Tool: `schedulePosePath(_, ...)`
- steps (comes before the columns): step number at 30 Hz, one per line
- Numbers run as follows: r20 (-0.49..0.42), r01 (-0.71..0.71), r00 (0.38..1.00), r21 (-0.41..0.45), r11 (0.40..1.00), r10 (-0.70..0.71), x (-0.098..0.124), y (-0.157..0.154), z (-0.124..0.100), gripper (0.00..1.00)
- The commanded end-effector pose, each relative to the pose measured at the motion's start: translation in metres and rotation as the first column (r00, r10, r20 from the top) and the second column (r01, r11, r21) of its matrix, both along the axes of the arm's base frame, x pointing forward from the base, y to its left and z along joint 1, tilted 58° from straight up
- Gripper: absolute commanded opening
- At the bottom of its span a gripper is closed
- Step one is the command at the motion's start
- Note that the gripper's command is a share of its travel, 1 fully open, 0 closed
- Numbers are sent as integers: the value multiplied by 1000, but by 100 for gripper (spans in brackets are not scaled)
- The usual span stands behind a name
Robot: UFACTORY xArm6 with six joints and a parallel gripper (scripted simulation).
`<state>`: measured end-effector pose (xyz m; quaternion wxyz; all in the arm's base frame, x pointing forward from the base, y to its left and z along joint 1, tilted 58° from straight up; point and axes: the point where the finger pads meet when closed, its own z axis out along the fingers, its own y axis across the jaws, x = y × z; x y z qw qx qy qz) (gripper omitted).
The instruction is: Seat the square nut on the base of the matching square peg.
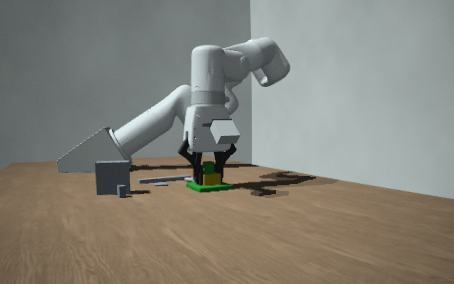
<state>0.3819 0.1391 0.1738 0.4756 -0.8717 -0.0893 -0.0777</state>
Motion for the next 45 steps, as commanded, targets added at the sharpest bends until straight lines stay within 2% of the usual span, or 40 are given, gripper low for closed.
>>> schedulePosePath(1,2,1,1000,-1,1000,-1,1,-1,1,0)
schedulePosePath(5,2,1,1000,-1,1000,-1,1,-1,1,0)
schedulePosePath(6,2,1,1000,-1,1000,-1,1,-1,1,100)
schedulePosePath(30,4,1,1000,2,1000,-1,2,-5,5,100)
schedulePosePath(33,14,-2,1000,12,1000,2,7,-30,23,100)
schedulePosePath(36,19,-4,1000,16,1000,4,8,-73,51,100)
schedulePosePath(43,2,1,1000,-1,1000,-1,-8,-136,86,100)
schedulePosePath(45,2,1,1000,-1,1000,-1,-8,-137,87,100)
